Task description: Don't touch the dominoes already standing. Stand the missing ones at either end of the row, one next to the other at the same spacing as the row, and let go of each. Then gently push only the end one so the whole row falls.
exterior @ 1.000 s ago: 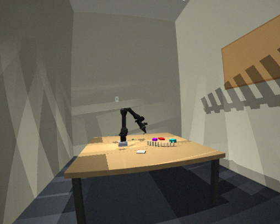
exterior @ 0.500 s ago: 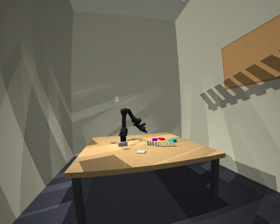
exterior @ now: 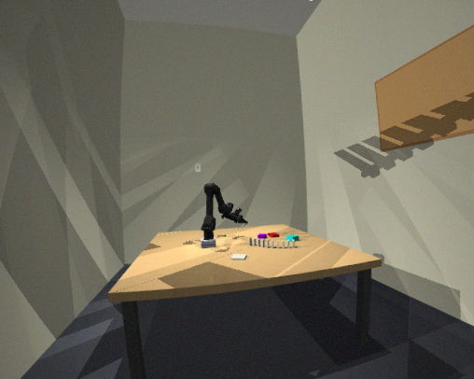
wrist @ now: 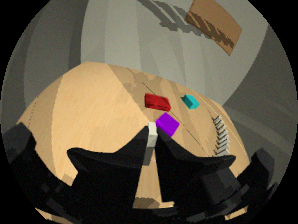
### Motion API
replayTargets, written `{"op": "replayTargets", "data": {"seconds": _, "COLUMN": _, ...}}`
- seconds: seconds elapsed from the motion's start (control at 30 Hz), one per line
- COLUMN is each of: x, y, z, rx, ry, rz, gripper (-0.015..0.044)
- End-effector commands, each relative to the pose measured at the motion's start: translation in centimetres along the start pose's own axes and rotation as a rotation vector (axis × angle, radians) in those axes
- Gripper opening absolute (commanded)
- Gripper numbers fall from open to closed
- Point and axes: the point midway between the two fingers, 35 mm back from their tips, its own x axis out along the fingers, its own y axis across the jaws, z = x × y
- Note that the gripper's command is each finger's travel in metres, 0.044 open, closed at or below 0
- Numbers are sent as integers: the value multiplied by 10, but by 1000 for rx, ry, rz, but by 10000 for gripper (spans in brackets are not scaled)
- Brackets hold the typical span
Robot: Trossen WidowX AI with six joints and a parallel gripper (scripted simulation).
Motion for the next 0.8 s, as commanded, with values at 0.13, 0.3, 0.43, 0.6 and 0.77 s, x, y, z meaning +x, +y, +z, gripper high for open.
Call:
{"op": "replayTargets", "data": {"seconds": 0.13, "x": -14, "y": -4, "z": -6, "rx": 0, "ry": -115, "rz": -41, "gripper": 22}}
{"op": "replayTargets", "data": {"seconds": 0.3, "x": -24, "y": -10, "z": -7, "rx": 17, "ry": -182, "rz": -68, "gripper": 22}}
{"op": "replayTargets", "data": {"seconds": 0.43, "x": -33, "y": -16, "z": -8, "rx": 31, "ry": -229, "rz": -89, "gripper": 22}}
{"op": "replayTargets", "data": {"seconds": 0.6, "x": -45, "y": -26, "z": -11, "rx": 56, "ry": -280, "rz": -119, "gripper": 22}}
{"op": "replayTargets", "data": {"seconds": 0.77, "x": -59, "y": -37, "z": -14, "rx": 92, "ry": -325, "rz": -152, "gripper": 22}}
